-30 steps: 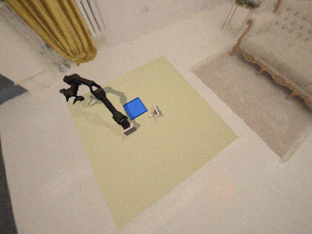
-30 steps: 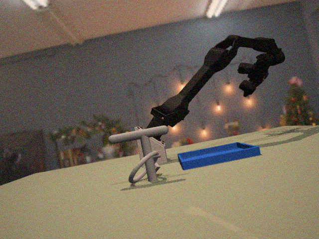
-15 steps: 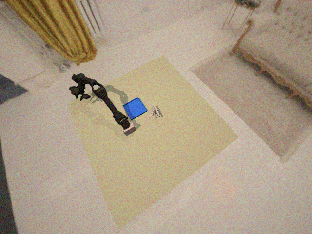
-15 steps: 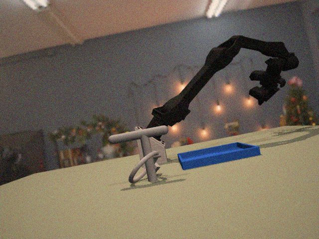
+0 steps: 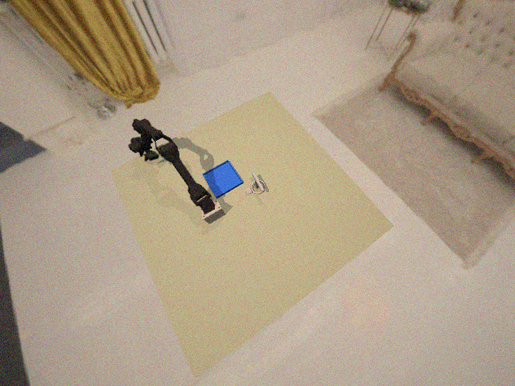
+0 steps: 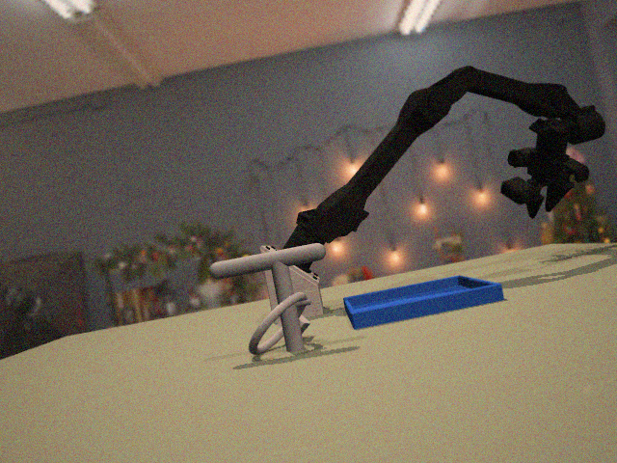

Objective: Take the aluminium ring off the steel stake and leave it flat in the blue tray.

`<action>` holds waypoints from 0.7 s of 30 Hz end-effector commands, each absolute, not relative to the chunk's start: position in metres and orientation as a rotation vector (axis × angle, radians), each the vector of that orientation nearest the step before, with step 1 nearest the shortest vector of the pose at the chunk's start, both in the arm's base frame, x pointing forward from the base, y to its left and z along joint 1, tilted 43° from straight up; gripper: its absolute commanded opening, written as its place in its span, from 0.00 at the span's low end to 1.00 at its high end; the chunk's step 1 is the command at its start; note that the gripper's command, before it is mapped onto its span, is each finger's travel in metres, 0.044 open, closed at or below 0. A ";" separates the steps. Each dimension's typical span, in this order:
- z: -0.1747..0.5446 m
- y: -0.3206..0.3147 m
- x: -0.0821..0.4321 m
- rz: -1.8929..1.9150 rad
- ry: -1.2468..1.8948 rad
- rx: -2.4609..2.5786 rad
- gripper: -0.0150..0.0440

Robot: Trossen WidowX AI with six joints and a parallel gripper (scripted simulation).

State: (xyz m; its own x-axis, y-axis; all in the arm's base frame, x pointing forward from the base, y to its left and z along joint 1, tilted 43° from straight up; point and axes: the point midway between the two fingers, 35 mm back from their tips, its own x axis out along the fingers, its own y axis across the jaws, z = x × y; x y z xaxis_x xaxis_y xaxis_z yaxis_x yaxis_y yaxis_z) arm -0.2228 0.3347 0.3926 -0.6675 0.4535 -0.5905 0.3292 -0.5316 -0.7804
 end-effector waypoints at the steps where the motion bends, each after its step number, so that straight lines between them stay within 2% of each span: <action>1: 0.385 0.351 -0.202 2.352 -1.347 -1.268 0.59; 21: 0.368 0.400 -0.099 2.187 -0.874 -1.254 0.59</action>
